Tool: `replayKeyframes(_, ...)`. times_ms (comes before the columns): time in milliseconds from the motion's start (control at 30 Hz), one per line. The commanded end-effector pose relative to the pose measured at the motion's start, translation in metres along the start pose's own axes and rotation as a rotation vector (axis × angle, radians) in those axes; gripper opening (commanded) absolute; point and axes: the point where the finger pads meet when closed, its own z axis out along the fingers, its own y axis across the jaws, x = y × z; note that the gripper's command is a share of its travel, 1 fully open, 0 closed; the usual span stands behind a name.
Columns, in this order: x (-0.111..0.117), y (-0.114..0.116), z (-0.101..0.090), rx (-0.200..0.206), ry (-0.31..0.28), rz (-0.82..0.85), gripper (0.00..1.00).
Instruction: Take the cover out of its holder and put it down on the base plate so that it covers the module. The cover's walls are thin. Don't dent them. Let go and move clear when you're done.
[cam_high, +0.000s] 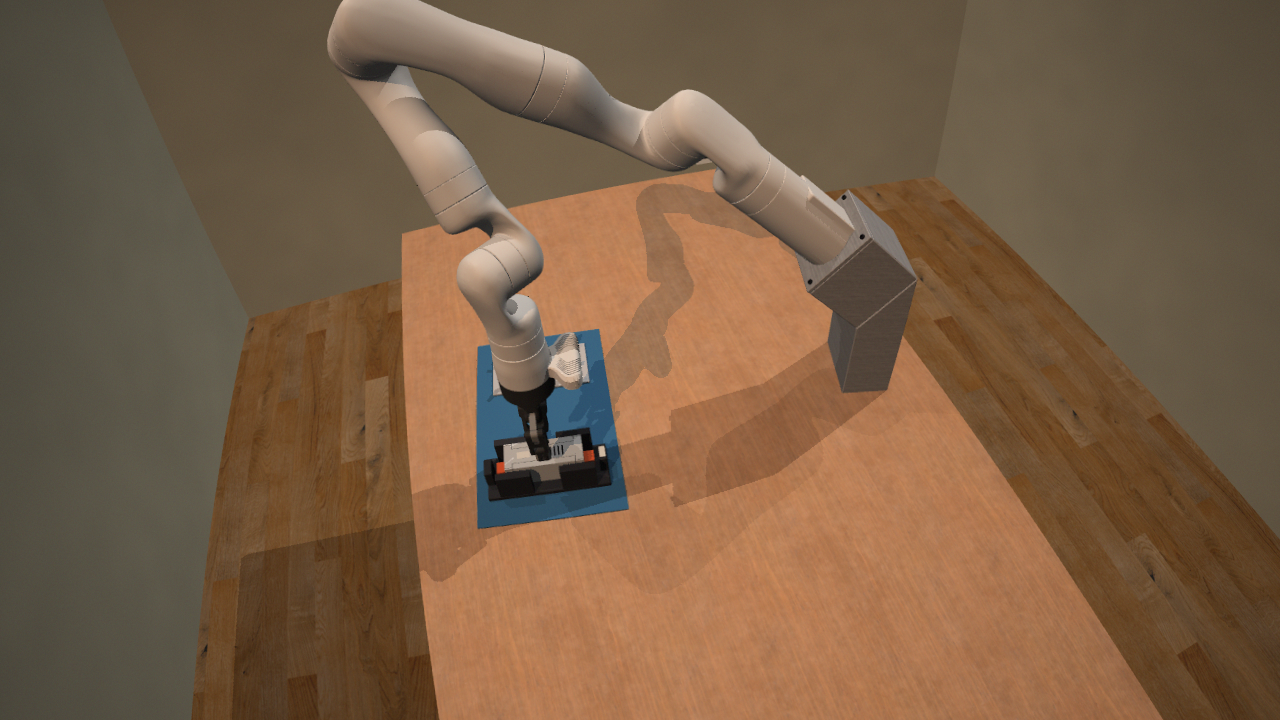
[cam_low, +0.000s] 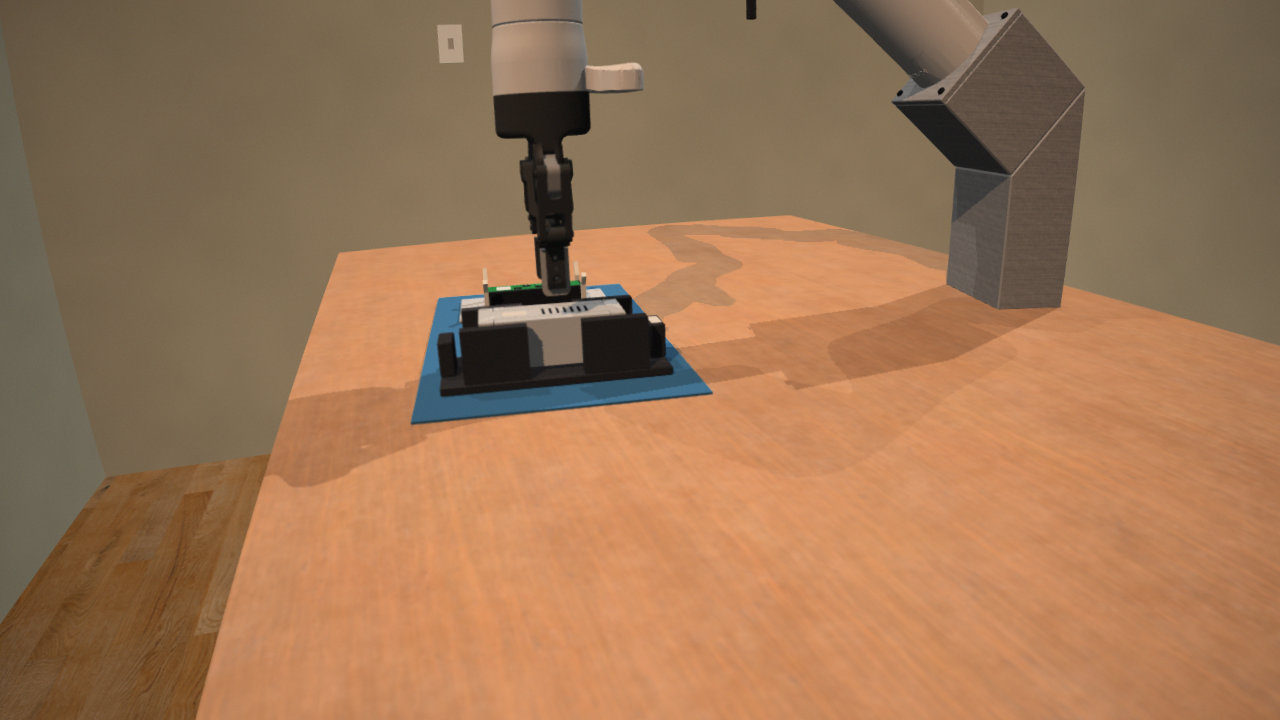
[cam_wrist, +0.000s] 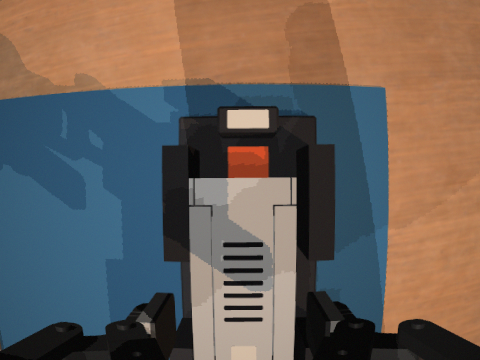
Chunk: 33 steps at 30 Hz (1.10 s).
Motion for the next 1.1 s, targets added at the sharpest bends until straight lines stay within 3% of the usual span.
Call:
replayKeyframes(0,0.0,0.0,0.0,-0.001,-0.001,0.0,1.0)
replayKeyframes(700,0.0,0.0,0.0,-0.001,-0.001,0.0,1.0)
replayKeyframes(1067,-0.004,0.004,0.049,-0.01,-0.007,0.003,1.0)
